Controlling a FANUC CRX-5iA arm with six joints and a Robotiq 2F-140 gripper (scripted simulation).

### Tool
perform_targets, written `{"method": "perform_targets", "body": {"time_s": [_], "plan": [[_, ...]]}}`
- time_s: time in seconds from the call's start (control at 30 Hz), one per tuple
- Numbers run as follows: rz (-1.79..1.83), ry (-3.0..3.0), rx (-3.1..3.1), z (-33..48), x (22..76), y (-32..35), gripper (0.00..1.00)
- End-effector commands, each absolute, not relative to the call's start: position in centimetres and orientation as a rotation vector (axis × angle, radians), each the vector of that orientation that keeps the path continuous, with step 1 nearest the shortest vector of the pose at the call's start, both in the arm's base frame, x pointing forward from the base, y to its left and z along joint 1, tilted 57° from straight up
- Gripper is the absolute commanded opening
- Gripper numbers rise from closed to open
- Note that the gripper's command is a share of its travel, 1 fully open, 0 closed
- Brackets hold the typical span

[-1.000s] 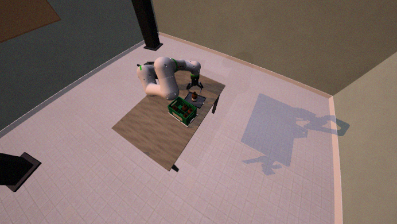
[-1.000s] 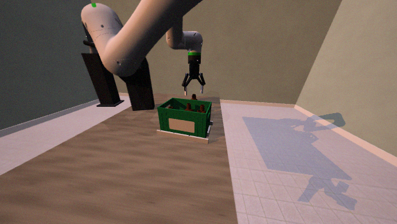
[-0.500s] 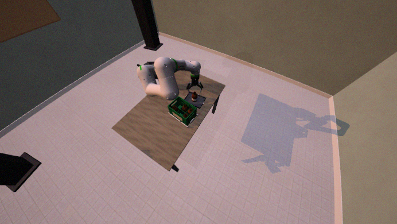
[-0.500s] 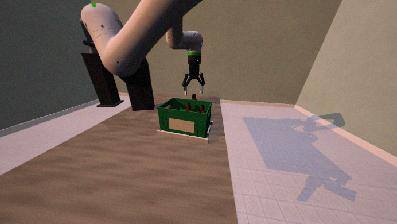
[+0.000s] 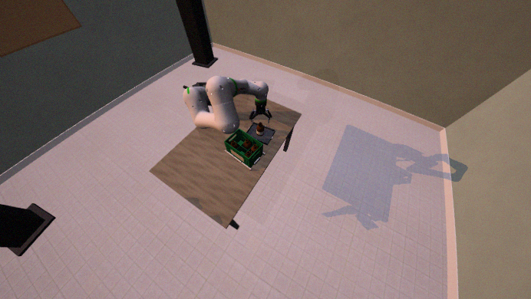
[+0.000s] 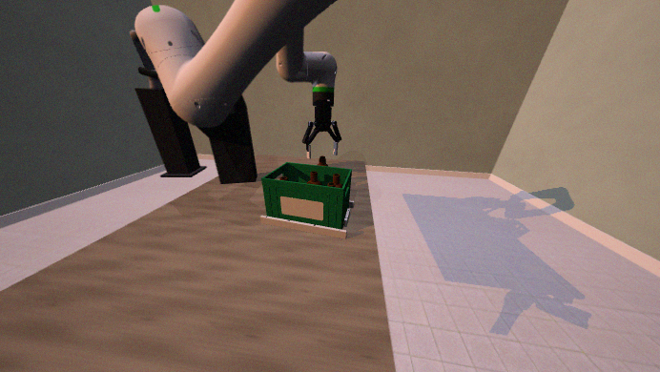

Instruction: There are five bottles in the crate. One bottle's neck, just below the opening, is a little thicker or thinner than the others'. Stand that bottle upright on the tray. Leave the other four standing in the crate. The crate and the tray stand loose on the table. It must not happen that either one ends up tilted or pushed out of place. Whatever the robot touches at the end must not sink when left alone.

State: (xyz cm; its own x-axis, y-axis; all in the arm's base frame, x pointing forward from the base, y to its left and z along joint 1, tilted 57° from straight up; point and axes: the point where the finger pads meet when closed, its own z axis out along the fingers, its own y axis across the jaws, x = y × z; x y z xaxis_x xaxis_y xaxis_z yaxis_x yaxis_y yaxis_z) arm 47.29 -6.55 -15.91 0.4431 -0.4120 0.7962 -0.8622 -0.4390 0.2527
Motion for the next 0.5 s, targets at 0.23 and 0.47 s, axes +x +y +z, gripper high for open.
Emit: {"method": "perform_targets", "body": {"time_s": [0.23,0.47], "plan": [[0.872,-1.064,2.034,-15.64,47.21,-6.08,1.0],[0.872,-1.064,2.034,-15.25,47.04,-5.52,1.0]]}}
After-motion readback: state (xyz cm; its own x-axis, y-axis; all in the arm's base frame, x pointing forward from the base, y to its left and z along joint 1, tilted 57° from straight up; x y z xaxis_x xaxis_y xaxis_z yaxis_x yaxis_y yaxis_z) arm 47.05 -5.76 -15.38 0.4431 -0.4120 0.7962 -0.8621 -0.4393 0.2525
